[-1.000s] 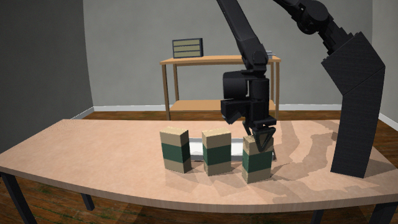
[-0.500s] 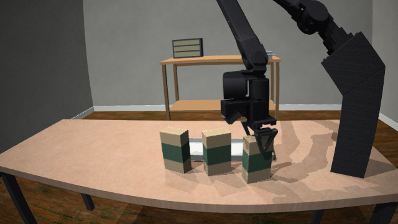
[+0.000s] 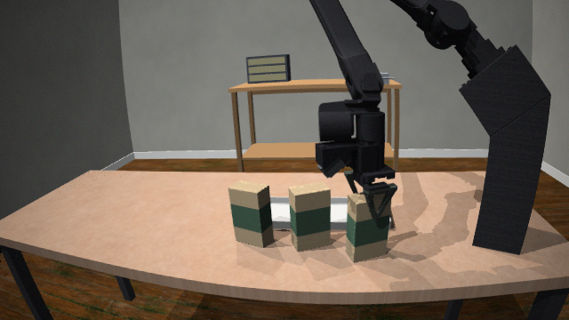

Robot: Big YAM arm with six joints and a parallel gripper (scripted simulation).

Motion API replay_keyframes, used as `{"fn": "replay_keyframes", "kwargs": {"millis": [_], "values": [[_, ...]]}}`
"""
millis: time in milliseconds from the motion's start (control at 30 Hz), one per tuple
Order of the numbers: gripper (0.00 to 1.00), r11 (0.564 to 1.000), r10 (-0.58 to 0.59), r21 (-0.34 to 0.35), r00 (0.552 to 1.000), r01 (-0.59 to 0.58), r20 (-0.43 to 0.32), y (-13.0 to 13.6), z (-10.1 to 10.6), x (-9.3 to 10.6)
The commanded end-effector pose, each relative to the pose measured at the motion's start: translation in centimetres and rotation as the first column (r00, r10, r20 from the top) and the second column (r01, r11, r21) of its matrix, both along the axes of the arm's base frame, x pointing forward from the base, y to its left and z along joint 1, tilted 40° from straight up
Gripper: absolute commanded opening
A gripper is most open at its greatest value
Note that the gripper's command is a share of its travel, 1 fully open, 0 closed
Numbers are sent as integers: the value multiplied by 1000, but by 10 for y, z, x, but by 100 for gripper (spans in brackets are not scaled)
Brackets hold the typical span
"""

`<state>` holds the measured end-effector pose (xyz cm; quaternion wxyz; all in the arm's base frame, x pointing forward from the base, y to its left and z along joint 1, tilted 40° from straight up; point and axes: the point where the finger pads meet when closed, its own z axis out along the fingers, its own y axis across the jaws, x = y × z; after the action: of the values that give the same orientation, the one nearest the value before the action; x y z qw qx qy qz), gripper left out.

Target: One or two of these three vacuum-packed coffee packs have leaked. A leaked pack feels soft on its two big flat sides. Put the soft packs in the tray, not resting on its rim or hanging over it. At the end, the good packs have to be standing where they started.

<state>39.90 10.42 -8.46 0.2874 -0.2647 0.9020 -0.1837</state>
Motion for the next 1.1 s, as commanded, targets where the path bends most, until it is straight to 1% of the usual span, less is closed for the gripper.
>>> {"fn": "replay_keyframes", "kwargs": {"millis": [0, 967, 1033, 1067], "values": [[78, 1000, 3, -10, 1000, -3, -6, -3, -4, 0], [78, 1000, 3, -10, 1000, -3, -6, -3, -4, 0], [78, 1000, 6, -8, 1000, -6, -3, -2, 0, -1], [78, 1000, 10, -5, 1000, -10, -4, 1, 5, -6]]}}
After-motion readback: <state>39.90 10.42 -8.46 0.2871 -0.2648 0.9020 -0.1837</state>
